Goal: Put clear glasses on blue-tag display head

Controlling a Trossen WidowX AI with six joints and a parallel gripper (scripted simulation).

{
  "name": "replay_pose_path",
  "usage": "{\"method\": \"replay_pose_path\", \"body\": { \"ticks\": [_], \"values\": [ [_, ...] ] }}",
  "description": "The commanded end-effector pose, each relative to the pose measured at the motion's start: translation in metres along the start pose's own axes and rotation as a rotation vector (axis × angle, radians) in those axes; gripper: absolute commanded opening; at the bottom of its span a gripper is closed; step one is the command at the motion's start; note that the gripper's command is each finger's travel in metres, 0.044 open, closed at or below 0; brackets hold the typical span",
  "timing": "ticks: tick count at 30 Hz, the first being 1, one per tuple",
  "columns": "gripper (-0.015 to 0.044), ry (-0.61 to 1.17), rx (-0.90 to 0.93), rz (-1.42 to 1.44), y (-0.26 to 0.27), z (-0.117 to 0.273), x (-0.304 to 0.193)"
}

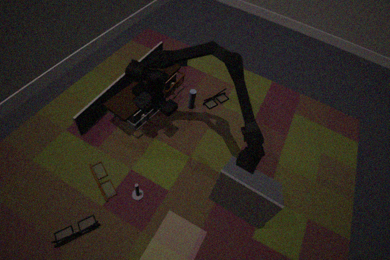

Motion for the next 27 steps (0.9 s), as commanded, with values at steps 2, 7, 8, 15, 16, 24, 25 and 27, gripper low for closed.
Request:
{"method": "replay_pose_path", "body": {
  "ticks": [2,7,8,15,16,24,25,27],
  "values": [
    [0.0000,0.005,0.001,0.003,-0.0014,-0.0019,0.0014],
    [0.0000,0.005,0.001,0.003,-0.0008,-0.0036,0.0014],
    [0.0000,0.005,0.001,0.003,-0.0007,-0.0038,0.0014],
    [0.0000,0.005,0.001,0.003,-0.0008,-0.0042,0.0015],
    [0.0000,0.005,0.001,0.003,-0.0008,-0.0042,0.0015],
    [0.0000,0.005,0.001,0.003,-0.0008,-0.0043,0.0015],
    [0.0000,0.005,0.001,0.003,-0.0008,-0.0043,0.0015],
    [0.0000,0.005,0.001,0.003,-0.0007,-0.0044,0.0016]
  ]
}}
Point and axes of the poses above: the point midway between the two fingers, 35 mm back from their tips, its own z axis back along the fingers, its own y axis across the jaws, x = y × z, the point moved 7 cm from there along z, back along the fingers, and after that the axes turned 12 degrees about -z, right-handed, at the moved point
